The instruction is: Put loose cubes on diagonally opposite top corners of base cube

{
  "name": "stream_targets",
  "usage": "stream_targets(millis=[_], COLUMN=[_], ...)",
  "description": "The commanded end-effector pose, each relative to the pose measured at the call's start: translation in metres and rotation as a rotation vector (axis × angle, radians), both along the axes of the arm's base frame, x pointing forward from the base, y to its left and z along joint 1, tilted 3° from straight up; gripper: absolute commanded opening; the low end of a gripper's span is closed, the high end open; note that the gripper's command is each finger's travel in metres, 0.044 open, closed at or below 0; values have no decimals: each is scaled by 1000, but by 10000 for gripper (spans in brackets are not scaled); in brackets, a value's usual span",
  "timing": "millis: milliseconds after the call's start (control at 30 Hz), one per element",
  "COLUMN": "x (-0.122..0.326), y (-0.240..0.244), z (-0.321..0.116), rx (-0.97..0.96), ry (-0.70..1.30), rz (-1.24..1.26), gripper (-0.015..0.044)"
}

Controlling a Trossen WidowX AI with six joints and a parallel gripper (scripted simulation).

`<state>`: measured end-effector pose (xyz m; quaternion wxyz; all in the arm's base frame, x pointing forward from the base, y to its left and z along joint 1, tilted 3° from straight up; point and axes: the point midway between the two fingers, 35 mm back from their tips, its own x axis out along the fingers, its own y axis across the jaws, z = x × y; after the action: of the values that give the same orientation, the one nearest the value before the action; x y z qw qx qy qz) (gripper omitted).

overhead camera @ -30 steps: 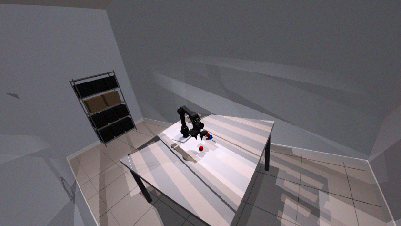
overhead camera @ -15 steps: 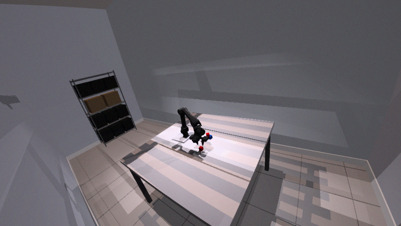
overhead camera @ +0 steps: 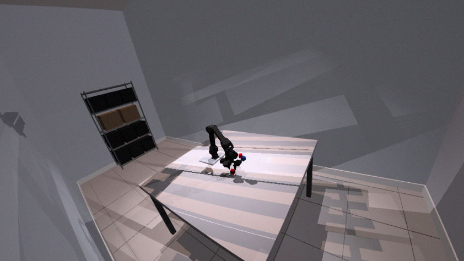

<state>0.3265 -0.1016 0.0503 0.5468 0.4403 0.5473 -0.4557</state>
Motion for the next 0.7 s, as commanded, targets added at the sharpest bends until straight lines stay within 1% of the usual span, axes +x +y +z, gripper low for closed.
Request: stream_targets(millis=[0, 300, 500, 667], x=[-1, -2, -2, -1], y=[0, 0, 0, 0], z=[-9, -21, -21, -19], rx=[-1, -1, -1, -1], ry=[3, 3, 3, 3], rz=[-1, -1, -1, -1], gripper=[265, 265, 107, 105])
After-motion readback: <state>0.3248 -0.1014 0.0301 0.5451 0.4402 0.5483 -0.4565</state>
